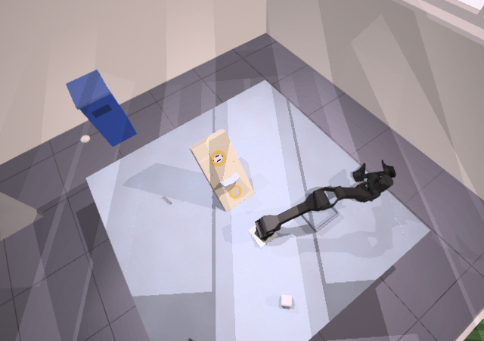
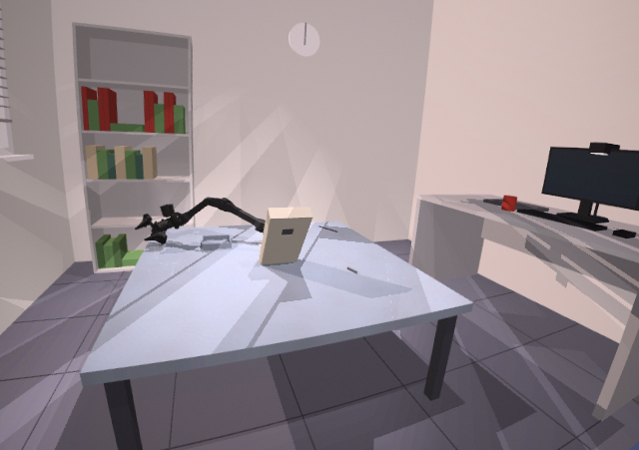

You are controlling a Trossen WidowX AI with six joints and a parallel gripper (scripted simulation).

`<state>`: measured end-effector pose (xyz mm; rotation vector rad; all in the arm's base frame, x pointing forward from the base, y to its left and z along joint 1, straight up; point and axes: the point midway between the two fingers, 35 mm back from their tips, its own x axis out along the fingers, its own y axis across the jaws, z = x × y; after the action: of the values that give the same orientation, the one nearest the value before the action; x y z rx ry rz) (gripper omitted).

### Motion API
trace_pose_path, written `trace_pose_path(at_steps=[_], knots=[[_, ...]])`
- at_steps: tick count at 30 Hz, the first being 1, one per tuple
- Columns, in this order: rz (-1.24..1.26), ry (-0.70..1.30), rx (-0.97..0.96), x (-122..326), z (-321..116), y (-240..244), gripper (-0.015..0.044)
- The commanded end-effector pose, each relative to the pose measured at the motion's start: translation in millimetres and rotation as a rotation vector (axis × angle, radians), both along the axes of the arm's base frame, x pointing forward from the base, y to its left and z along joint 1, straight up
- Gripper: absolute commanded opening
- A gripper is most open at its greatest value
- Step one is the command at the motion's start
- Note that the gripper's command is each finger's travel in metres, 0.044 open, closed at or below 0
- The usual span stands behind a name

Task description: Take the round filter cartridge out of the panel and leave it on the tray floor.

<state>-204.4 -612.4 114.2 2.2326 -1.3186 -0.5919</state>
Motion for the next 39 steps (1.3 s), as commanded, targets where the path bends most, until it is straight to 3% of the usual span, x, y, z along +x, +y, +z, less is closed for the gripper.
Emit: trace_pose_path(at_steps=[1,5,12,25,39], knots=[[0.001,0.001,0.0,1.2,0.6,-0.3,0.0374],[0.026,0.02,0.002,30.6,14.1,-7.1,0.0269],[0.104,0.081,0.005,124.4,54.1,-15.0,0.0089],[0.282,0.231,-0.005,314.2,125.4,34.6,0.0089],[0.506,0.435,-0.057,471.1,179.1,182.2,0.0089]])
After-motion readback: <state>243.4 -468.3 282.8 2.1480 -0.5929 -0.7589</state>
